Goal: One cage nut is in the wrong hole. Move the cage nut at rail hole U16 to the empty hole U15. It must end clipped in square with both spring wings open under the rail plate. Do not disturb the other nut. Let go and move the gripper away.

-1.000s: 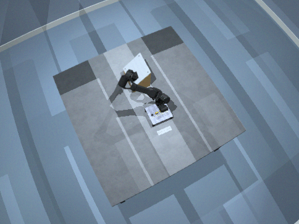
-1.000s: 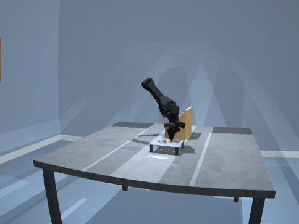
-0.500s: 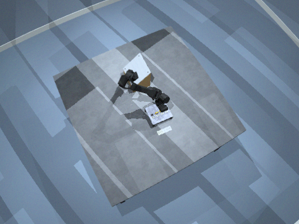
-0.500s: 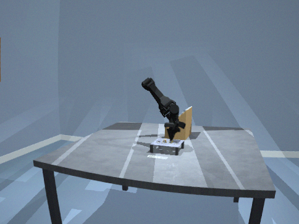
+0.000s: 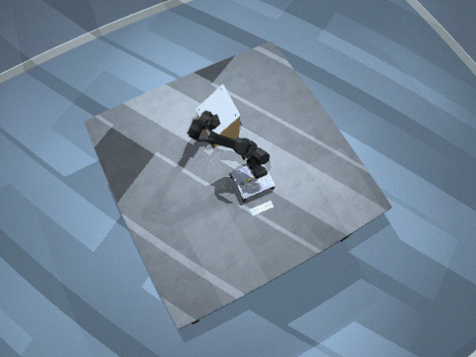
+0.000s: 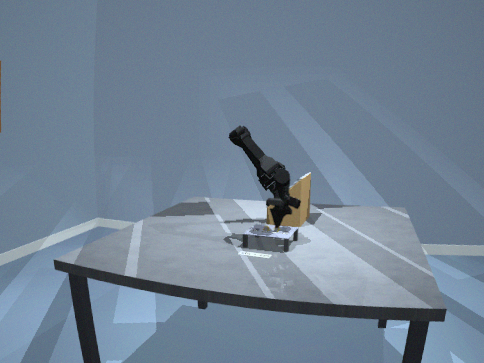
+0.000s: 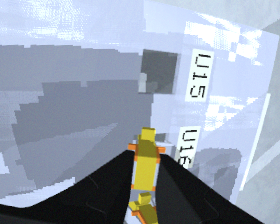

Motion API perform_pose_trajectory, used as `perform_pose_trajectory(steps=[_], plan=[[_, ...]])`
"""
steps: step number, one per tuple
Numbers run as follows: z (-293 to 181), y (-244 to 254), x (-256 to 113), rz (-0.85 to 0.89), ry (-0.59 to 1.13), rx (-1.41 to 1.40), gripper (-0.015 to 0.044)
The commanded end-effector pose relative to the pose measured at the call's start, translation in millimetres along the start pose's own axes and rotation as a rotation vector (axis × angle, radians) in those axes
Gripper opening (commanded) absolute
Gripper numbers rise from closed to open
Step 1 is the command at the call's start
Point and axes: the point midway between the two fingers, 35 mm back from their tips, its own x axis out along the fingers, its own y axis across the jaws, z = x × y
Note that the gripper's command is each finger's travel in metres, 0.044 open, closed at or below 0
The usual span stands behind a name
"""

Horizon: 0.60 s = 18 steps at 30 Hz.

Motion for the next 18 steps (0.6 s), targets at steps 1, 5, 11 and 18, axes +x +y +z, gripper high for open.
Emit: perform_pose_trajectory(steps=[1,5,11,18], plan=[[-0.9,0.1,-0.3,-0.006,0.005,-0.003,0.0029],[-0.9,0.2,-0.4,-0.010,0.005,-0.003,0.0029],[-0.9,0.7,-0.5,-0.022,0.005,-0.003,0.0029],[-0.9,1.2,-0.5,-0.030,0.005,-0.003,0.0029]])
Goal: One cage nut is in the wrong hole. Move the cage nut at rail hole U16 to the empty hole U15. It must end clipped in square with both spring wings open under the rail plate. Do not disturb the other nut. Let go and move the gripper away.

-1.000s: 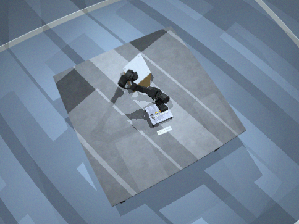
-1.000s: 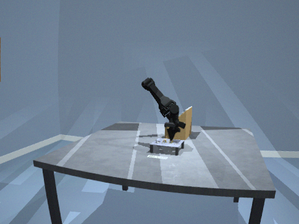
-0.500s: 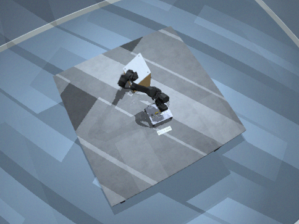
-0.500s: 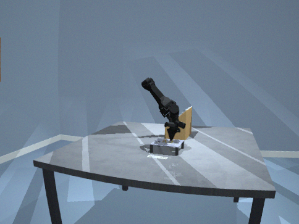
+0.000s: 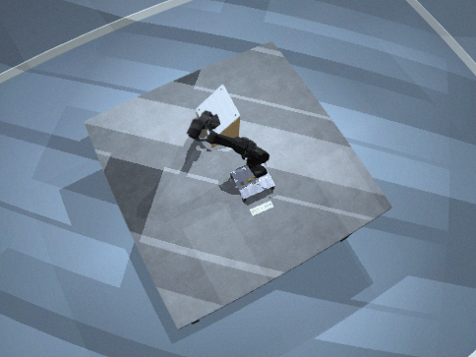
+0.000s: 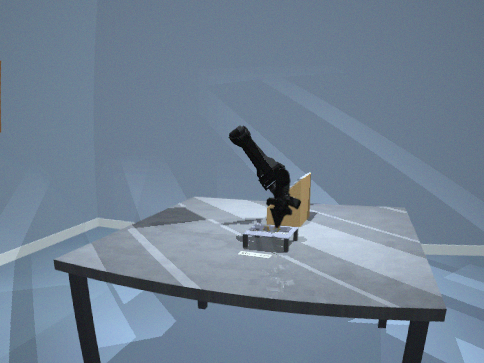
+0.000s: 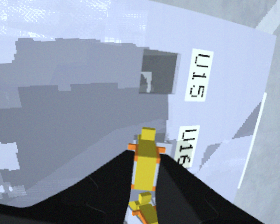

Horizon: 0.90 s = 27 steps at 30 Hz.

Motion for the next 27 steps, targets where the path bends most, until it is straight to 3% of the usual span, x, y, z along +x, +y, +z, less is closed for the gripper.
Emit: perform_pose_trajectory(steps=[1,27], plan=[[-0.9,0.0,-0.4,-0.008,0.005,-0.003,0.0029],[-0.9,0.1,-0.5,-0.017,0.005,-0.003,0.0029]])
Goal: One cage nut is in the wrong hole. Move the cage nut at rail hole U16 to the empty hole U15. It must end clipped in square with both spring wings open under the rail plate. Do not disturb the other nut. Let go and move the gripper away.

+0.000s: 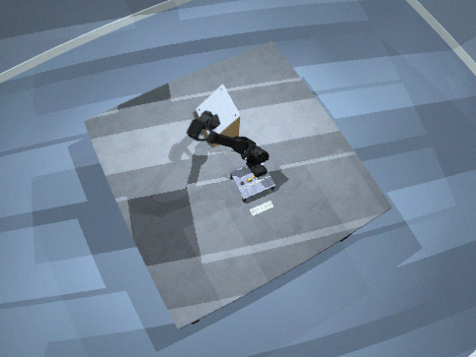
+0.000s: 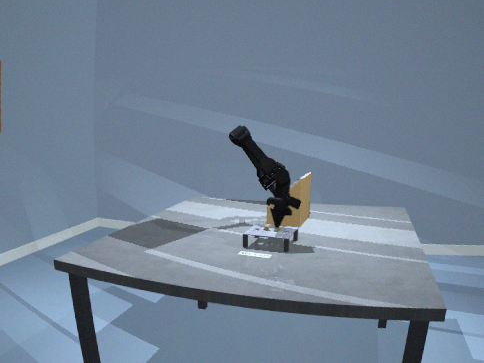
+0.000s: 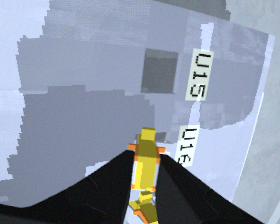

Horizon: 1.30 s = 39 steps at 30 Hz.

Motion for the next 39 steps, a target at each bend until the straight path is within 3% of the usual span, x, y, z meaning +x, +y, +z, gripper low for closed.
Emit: perform_pose_trajectory(steps=[1,39], plan=[[-0.6,-1.5,-0.3,0.003,0.004,0.002,0.0029],[-0.1,-0.6,0.0,-0.010,0.004,0.002,0.0029]])
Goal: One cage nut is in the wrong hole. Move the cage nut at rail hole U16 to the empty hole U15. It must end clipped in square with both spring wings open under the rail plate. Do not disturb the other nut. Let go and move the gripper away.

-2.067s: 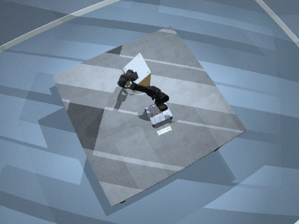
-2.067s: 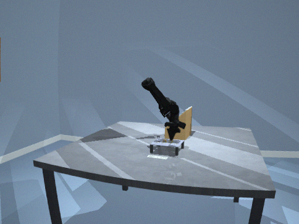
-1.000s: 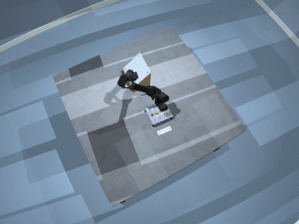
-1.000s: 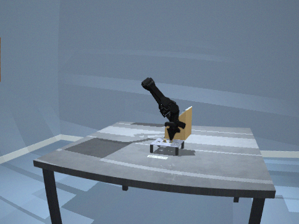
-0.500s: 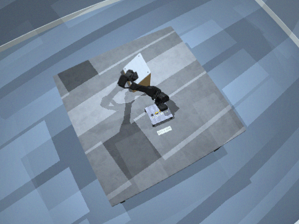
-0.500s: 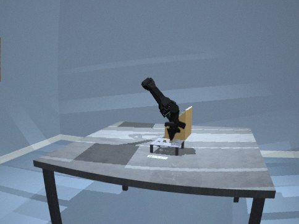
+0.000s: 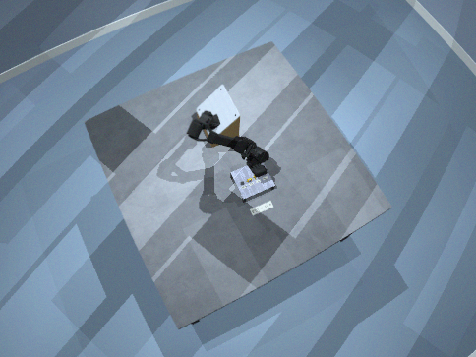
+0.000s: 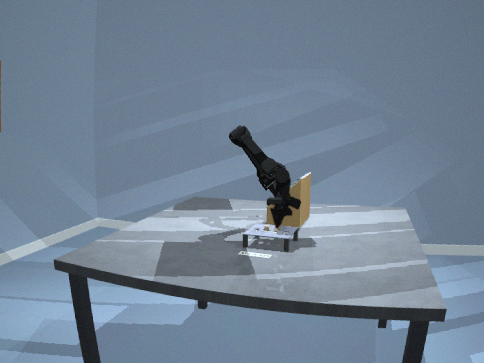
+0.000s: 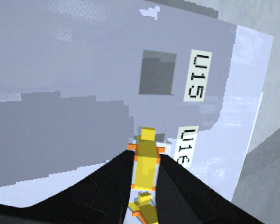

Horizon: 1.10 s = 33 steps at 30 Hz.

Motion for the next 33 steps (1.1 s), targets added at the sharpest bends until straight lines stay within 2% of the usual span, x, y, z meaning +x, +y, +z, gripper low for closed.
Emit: perform_pose_trajectory(steps=[1,33], plan=[[-0.8,-0.1,-0.3,-0.007,0.005,-0.003,0.0029],[-1.4,0.9,-0.8,-0.047,0.005,-0.003,0.0029]])
